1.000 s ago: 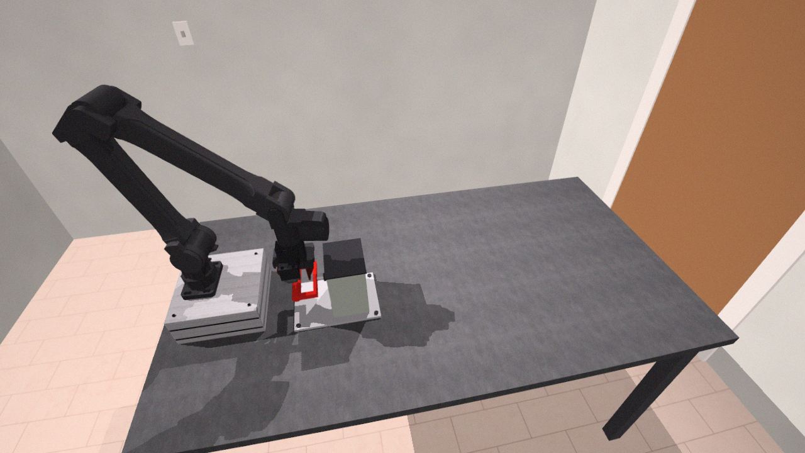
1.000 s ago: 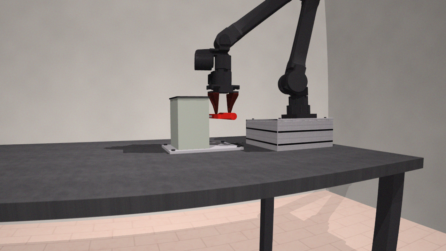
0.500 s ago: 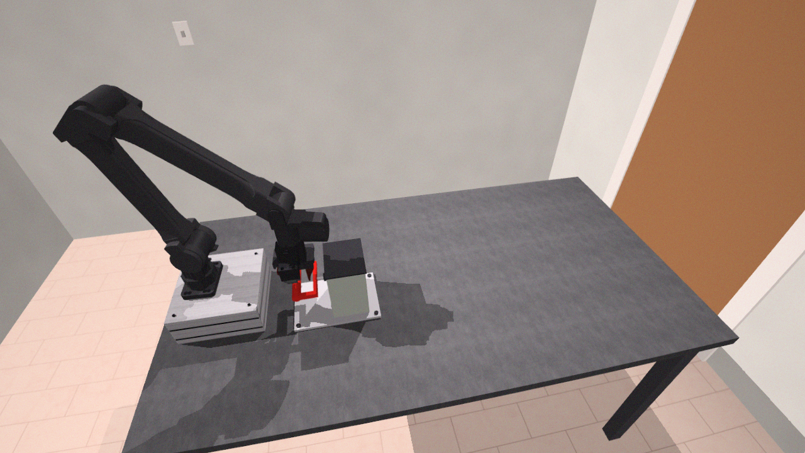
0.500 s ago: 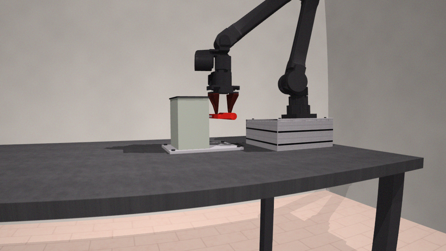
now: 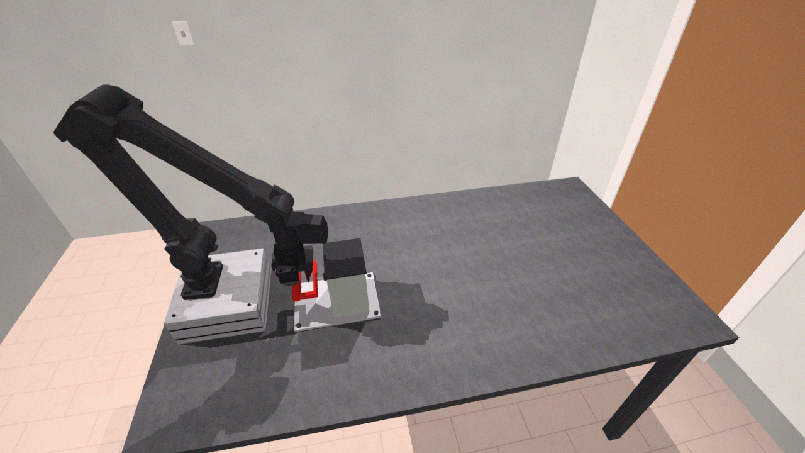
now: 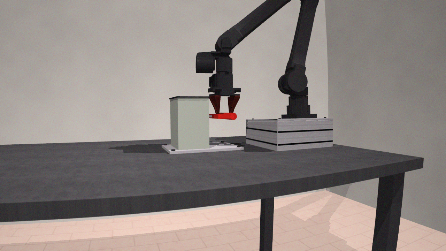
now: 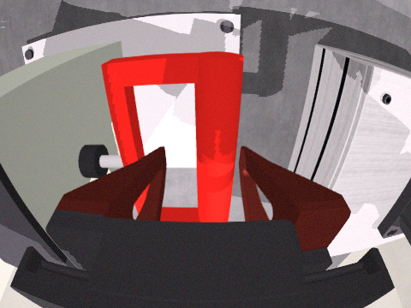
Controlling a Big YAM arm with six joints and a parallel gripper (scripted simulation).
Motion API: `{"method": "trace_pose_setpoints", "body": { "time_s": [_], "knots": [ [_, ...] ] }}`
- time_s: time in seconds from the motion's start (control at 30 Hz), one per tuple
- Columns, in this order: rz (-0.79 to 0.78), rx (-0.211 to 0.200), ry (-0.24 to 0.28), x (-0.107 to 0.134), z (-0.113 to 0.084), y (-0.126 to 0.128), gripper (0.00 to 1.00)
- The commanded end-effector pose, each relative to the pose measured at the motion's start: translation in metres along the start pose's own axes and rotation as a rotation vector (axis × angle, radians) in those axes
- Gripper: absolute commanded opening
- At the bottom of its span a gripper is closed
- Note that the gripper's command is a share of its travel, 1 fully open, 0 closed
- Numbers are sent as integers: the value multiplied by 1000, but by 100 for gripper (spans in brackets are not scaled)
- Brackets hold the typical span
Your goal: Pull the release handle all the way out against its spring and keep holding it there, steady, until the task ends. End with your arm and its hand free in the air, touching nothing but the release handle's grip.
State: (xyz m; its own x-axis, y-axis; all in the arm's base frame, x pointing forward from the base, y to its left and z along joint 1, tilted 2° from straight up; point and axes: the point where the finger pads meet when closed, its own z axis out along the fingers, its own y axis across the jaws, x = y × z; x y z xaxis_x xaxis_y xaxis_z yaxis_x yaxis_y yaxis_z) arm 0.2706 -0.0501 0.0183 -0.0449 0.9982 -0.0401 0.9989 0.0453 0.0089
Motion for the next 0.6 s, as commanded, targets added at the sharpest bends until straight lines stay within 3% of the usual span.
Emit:
{"method": "trace_pose_setpoints", "body": {
  "time_s": [0.0, 0.57],
  "knots": [
    [5, 5, 2, -2, 4, 0, 48],
    [-7, 15, 6, 0, 8, -6, 48]
  ]
}}
